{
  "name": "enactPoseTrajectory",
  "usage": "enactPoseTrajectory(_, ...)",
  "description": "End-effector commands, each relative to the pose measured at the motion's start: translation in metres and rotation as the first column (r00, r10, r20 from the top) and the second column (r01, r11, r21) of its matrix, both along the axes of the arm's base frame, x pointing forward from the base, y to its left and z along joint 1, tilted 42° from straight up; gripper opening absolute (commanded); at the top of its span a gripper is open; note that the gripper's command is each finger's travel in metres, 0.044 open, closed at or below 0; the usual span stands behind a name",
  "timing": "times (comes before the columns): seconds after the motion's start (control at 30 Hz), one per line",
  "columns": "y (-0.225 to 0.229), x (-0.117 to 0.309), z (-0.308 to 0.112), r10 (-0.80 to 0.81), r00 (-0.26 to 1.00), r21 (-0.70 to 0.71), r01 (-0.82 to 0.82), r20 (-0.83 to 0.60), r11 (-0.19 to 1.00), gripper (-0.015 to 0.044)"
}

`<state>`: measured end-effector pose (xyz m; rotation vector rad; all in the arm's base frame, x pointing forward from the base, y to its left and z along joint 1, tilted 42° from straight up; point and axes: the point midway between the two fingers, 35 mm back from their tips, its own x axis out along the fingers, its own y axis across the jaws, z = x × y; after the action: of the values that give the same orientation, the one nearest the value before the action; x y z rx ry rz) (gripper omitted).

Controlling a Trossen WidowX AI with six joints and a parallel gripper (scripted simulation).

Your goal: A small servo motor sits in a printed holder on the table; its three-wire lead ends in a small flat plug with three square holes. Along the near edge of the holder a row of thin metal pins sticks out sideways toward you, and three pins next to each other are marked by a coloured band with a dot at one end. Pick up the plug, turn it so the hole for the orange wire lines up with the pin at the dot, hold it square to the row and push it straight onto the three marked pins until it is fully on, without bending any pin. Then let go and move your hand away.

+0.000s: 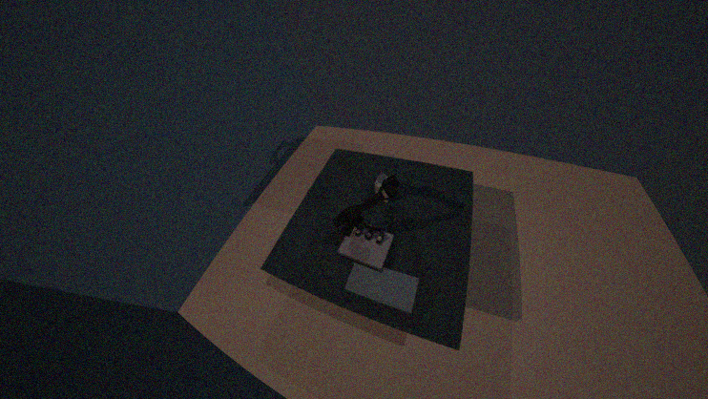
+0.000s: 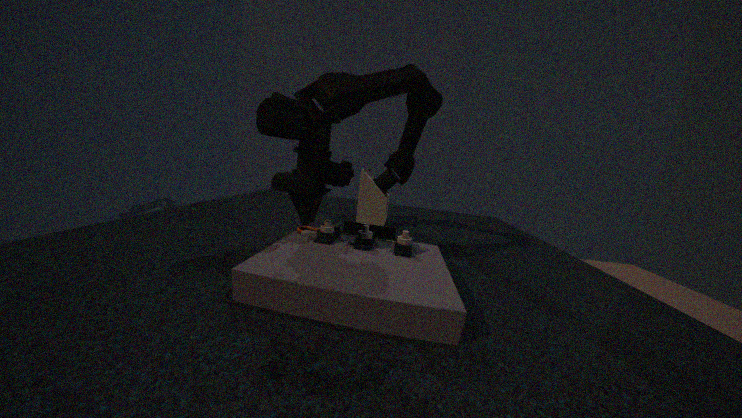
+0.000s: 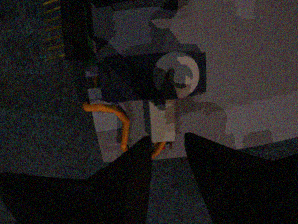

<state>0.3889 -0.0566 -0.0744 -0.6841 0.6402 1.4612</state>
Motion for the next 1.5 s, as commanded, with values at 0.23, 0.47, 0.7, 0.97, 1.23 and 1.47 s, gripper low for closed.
enactPoseTrajectory(0.23, 0.010, -0.001, -0.011, -0.005, 1.000, 0.008, 0.005, -0.007, 1.000, 0.0115)
enactPoseTrajectory(0.47, 0.014, -0.001, -0.016, -0.005, 1.000, 0.008, 0.005, -0.006, 1.000, 0.0089)
enactPoseTrajectory(0.7, 0.014, -0.001, -0.016, -0.005, 1.000, 0.008, 0.005, -0.006, 1.000, 0.0003)
enactPoseTrajectory(0.97, -0.012, -0.001, 0.012, -0.006, 1.000, 0.006, 0.006, -0.007, 1.000, 0.0000)
enactPoseTrajectory(1.23, -0.025, -0.002, 0.027, -0.009, 1.000, 0.006, 0.009, -0.011, 1.000, 0.0000)
enactPoseTrajectory(1.47, -0.017, -0.014, 0.039, -0.137, 0.983, 0.000, 0.138, -0.126, 0.990, 0.0000)
